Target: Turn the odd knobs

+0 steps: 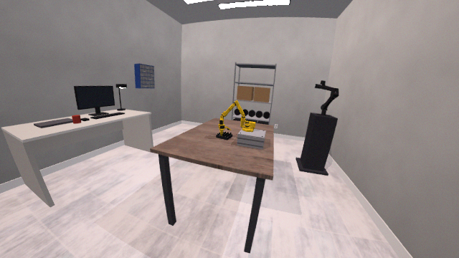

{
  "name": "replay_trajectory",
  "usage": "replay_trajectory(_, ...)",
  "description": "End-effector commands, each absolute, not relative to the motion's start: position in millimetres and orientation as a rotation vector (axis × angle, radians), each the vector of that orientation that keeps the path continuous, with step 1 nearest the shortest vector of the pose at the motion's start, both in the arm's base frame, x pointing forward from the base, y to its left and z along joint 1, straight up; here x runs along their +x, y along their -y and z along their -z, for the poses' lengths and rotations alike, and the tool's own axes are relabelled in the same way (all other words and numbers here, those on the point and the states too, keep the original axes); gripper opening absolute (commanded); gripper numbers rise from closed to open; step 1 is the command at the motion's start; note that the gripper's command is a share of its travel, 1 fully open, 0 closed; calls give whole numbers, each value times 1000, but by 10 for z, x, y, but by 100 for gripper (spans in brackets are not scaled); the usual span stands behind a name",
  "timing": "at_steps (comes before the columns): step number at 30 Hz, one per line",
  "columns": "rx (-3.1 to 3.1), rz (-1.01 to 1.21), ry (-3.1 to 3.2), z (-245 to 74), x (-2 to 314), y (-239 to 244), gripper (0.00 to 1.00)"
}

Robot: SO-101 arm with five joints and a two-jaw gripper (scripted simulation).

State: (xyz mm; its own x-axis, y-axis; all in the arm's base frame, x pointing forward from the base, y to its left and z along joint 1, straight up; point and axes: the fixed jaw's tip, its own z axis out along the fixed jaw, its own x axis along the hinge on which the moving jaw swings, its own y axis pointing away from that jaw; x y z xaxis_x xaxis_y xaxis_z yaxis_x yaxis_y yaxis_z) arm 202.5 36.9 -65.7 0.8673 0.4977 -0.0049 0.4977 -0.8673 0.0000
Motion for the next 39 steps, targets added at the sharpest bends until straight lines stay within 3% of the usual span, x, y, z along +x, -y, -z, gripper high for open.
replay_trajectory(1,3033,9,-819,659,2003,-394,9)
replay_trajectory(23,3033,9,-819,659,2003,-394,1)
replay_trajectory(39,3082,9,-606,659,1996,-390,1)
